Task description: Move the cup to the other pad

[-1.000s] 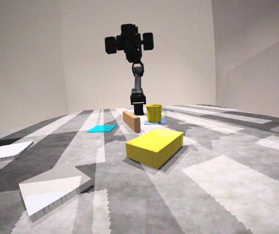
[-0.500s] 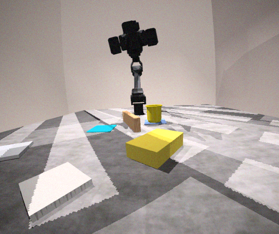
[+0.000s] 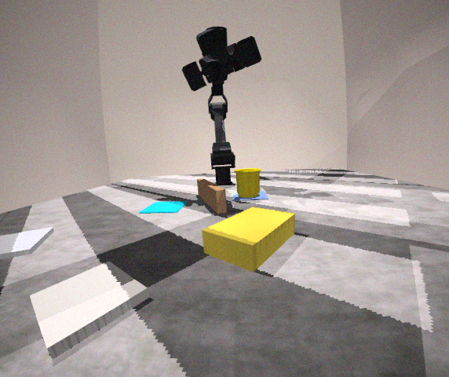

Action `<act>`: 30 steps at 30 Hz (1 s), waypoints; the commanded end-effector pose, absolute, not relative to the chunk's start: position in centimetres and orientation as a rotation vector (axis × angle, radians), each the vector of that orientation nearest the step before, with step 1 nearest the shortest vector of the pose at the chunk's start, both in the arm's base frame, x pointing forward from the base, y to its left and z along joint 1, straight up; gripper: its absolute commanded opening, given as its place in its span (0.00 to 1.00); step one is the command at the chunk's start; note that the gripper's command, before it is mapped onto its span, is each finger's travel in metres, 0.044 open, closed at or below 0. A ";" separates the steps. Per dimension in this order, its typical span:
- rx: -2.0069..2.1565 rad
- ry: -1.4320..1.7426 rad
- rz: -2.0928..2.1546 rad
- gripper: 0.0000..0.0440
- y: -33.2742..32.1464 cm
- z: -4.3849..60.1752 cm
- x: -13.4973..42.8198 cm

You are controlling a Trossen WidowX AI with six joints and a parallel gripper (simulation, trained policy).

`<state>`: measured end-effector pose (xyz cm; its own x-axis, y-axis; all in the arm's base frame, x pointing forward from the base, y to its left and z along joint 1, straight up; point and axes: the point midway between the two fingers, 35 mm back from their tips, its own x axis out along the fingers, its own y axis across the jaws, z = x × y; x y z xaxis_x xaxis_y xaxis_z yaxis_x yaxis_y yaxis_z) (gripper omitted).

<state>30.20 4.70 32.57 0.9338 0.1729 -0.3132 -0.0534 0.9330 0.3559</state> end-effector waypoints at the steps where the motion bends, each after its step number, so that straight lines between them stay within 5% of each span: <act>1: 0.415 0.415 0.120 0.30 5.4 32.4 30.0; 30: 0.794 0.861 -0.052 0.34 9.0 30.6 27.9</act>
